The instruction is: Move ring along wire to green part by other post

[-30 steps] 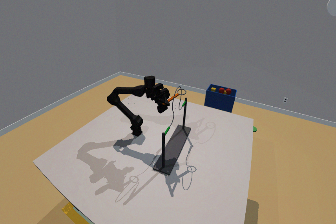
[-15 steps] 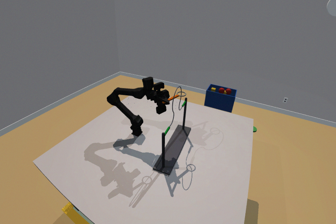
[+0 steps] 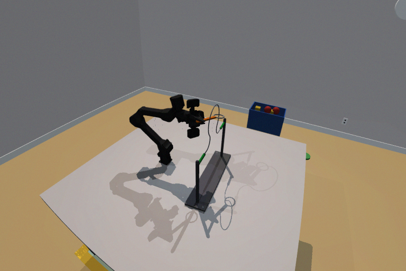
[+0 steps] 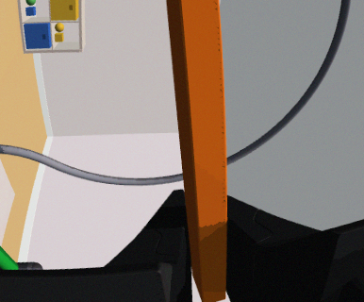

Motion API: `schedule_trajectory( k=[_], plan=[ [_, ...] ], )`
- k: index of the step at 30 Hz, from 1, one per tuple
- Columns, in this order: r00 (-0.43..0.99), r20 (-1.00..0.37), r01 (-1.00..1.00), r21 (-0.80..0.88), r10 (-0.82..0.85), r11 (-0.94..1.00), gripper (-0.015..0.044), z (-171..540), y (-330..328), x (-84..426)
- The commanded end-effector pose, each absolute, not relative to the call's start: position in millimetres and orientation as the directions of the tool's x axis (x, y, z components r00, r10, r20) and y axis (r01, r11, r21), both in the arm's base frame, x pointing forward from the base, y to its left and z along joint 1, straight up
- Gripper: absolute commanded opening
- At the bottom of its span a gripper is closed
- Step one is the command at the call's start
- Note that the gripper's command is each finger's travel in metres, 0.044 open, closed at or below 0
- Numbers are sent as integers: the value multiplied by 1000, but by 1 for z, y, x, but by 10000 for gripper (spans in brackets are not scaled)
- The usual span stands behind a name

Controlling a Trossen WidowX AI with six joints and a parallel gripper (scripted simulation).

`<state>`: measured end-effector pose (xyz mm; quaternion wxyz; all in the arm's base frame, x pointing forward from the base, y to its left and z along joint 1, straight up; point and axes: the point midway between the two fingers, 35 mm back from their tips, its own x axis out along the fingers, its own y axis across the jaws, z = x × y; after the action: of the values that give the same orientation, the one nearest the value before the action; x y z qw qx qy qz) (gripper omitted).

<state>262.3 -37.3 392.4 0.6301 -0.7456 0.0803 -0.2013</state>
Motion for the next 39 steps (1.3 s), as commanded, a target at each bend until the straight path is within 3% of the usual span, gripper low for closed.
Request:
schedule_trajectory(
  k=[1, 24, 39],
  plan=[
    [906, 226, 142, -959, -359, -245, -150, 395, -37, 262],
    [897, 340, 164, -850, -284, -500, -150, 403, -34, 262],
    [895, 352, 166, -833, -273, -528, -150, 395, -41, 263]
  ],
)
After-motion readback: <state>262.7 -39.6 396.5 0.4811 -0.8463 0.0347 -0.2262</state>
